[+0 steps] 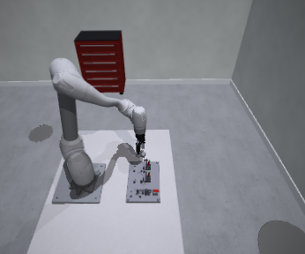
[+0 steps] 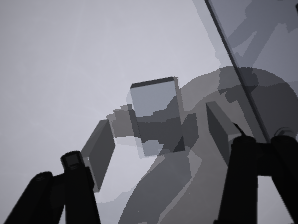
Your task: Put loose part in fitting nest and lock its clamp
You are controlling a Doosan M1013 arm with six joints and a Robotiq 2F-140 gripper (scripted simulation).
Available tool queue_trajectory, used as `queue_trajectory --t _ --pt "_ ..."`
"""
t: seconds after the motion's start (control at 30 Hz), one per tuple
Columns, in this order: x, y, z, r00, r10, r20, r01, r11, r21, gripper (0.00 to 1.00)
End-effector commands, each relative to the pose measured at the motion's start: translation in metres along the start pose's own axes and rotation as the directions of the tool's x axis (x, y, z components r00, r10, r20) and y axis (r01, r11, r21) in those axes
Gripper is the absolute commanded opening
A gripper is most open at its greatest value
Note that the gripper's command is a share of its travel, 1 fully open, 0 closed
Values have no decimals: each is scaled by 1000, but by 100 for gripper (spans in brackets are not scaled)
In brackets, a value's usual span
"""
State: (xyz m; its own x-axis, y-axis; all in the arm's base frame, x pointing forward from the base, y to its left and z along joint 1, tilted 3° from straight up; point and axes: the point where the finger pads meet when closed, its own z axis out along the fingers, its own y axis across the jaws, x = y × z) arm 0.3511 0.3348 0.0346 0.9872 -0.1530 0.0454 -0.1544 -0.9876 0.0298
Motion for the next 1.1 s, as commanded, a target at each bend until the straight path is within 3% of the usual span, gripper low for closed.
queue_trajectory --t 0.0,0.4,1.03,1.07 --pt "0 0 5 1000 0 0 0 1000 0 62" --pt "0 0 19 1000 0 0 0 1000 0 62" --pt "0 0 20 1000 0 0 0 1000 0 62" --pt "0 0 20 1000 0 0 0 1000 0 10"
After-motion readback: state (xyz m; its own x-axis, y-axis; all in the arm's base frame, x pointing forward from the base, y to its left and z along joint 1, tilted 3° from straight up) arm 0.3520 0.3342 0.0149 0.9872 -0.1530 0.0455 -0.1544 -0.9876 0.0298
